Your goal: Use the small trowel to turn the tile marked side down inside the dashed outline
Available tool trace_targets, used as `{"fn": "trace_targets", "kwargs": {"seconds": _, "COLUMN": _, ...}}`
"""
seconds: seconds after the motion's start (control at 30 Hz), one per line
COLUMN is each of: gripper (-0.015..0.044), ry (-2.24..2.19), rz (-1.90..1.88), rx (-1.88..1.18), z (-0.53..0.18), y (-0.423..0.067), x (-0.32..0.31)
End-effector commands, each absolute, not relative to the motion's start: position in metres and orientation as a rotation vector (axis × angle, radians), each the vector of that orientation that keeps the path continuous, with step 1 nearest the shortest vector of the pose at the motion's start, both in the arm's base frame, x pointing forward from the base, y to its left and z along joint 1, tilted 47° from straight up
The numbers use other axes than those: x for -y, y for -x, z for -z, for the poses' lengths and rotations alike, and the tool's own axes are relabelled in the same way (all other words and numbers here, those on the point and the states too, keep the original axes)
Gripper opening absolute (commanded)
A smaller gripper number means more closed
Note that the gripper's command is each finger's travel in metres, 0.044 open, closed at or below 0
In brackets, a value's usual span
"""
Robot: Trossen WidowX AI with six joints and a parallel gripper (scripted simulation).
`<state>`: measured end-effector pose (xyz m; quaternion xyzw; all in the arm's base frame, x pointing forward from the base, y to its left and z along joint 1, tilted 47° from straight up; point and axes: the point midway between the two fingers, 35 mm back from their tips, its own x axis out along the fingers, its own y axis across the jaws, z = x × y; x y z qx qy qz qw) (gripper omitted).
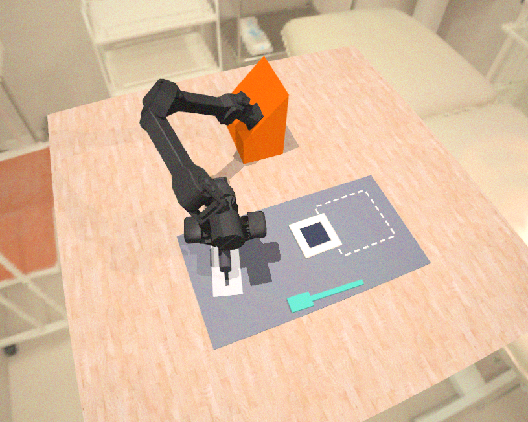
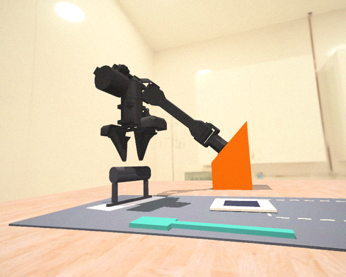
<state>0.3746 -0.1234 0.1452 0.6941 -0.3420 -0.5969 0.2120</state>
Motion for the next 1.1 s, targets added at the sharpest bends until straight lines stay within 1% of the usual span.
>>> {"fn": "trace_targets", "kwargs": {"seconds": 0.0, "gripper": 0.027, "ry": -1.917, "rz": 1.659, "rx": 0.954, "z": -0.14, "y": -0.374, "x": 0.13}}
{"fn": "trace_targets", "kwargs": {"seconds": 0.7, "gripper": 0.027, "ry": -1.91, "rz": 1.656, "rx": 0.953, "z": -0.119, "y": -0.377, "x": 0.153}}
{"fn": "trace_targets", "kwargs": {"seconds": 1.07, "gripper": 0.0197, "ry": -1.91, "rz": 1.656, "rx": 0.953, "z": -0.119, "y": -0.377, "x": 0.153}}
